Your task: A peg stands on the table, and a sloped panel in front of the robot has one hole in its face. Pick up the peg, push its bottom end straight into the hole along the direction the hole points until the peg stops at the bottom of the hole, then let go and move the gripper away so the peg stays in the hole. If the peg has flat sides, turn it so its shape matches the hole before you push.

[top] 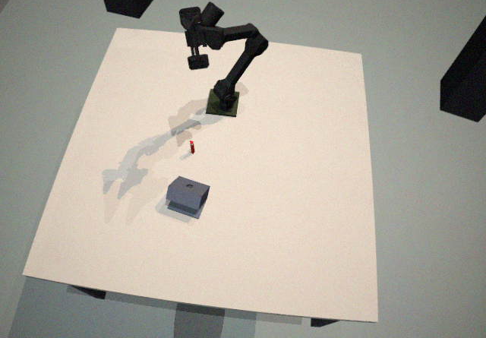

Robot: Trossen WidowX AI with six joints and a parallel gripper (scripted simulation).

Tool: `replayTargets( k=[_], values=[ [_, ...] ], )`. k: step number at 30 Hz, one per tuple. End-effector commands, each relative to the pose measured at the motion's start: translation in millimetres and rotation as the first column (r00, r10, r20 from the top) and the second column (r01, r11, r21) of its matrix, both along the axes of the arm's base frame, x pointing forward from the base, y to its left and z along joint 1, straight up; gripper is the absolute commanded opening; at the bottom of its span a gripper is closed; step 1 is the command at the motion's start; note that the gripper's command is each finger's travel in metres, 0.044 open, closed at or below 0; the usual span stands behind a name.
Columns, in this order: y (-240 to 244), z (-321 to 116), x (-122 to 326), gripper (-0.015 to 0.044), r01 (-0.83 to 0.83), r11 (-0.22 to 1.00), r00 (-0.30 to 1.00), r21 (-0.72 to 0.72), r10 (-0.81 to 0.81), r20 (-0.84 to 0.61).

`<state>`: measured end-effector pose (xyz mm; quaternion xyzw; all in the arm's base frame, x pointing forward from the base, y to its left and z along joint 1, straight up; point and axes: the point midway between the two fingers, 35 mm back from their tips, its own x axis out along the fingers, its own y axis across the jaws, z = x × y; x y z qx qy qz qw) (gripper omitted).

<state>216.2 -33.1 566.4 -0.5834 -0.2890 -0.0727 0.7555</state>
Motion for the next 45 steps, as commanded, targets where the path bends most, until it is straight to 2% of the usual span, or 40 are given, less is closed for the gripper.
replayTargets(
  k=[1,12,22,34,45],
  values=[
    [-19.5,-22.0,31.0,0.044,0.037,0.997,0.994,0.063,-0.031,-0.101],
    [-49.5,-88.4,89.4,0.044,0.147,0.979,0.925,0.144,-0.084,-0.371],
    [-60.4,-163.8,126.6,0.044,0.234,0.964,0.774,0.126,-0.107,-0.624],
    [-58.8,-260.1,144.5,0.044,0.267,0.964,0.482,0.006,-0.128,-0.867],
    [-48.9,-342.1,130.7,0.044,0.181,0.973,0.139,-0.141,-0.167,-0.976]
  ],
)
